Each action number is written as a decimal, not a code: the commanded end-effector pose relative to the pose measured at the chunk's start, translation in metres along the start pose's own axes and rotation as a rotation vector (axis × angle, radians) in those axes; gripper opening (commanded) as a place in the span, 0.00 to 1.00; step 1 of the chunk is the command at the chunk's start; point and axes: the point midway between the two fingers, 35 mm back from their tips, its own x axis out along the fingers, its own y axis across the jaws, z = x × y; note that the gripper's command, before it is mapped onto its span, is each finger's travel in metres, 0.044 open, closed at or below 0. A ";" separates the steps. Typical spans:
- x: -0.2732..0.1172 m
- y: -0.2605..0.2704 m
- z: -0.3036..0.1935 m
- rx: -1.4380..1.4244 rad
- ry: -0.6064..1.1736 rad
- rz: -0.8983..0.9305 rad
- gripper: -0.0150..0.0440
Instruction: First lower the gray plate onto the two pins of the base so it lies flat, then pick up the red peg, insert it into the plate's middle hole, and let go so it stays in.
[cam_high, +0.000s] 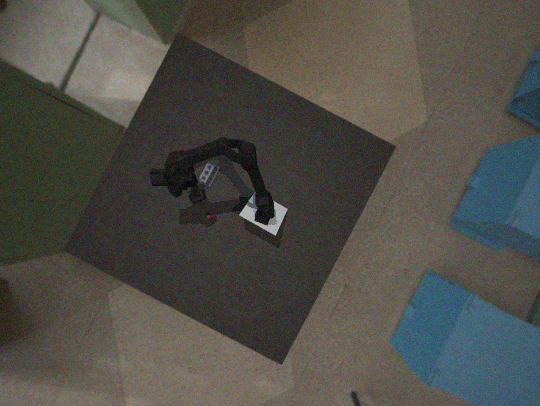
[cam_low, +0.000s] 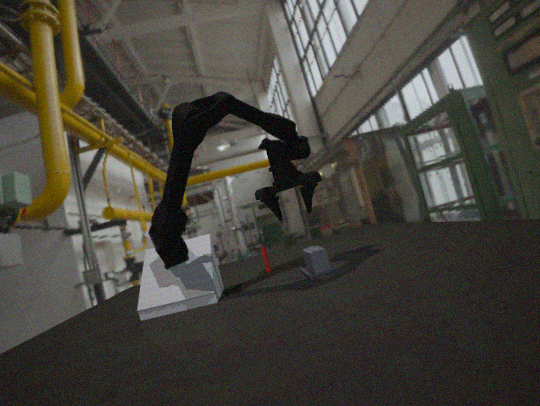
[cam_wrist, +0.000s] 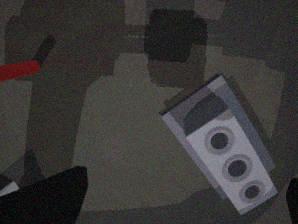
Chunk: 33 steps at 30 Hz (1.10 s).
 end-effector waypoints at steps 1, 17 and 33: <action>0.002 0.066 0.026 0.676 0.004 0.019 1.00; 0.006 0.124 0.035 1.376 0.017 0.009 1.00; 0.011 0.161 0.032 1.955 0.022 -0.015 1.00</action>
